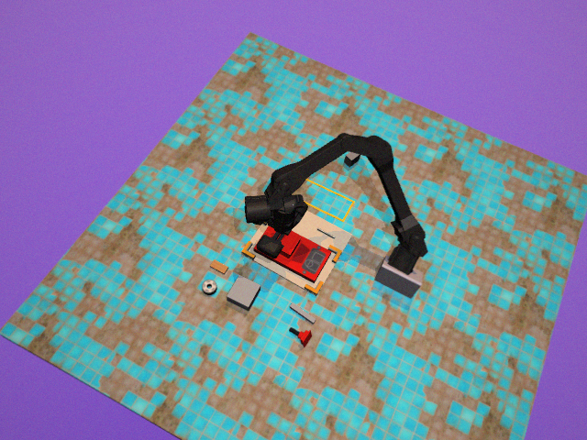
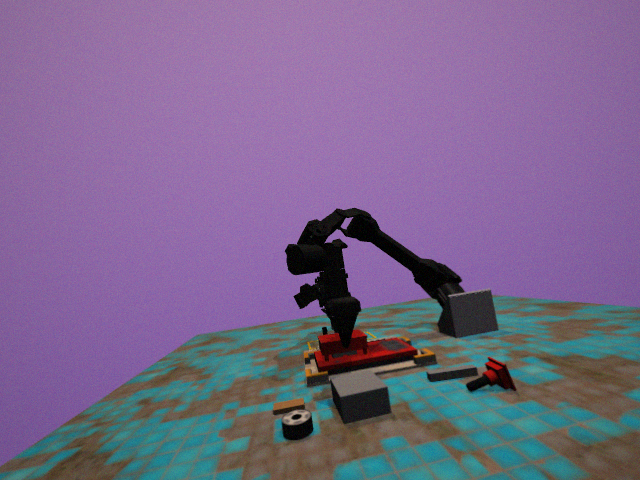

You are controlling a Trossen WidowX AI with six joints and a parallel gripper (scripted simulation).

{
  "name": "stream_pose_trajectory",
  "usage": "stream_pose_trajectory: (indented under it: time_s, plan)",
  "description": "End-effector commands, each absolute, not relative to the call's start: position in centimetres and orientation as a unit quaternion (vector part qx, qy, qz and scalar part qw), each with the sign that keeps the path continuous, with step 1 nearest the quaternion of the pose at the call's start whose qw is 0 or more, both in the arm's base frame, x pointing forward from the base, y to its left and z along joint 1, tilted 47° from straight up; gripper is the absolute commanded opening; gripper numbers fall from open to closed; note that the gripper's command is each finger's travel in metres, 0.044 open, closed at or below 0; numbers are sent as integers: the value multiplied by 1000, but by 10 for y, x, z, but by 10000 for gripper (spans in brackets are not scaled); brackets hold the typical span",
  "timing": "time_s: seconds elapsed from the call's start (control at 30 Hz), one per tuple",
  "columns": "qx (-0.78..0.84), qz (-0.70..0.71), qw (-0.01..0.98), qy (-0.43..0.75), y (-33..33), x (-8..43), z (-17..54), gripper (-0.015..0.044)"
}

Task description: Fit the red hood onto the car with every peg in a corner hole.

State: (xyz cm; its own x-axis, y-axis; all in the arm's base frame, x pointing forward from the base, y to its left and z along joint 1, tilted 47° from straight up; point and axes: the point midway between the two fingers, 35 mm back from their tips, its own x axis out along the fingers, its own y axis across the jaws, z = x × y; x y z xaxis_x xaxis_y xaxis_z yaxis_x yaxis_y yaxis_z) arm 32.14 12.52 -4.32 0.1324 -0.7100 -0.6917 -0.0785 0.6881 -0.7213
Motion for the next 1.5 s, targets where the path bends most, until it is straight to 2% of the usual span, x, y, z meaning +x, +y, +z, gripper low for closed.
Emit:
stream_pose_trajectory:
  time_s: [0.0, 0.9, 1.47]
  plan:
    - [-322, -231, 682, 615, 124, 322, -44, 0]
    - [-320, -232, 681, 616, 119, 322, -49, 0]
    - [-320, -232, 681, 617, 119, 322, -49, 440]
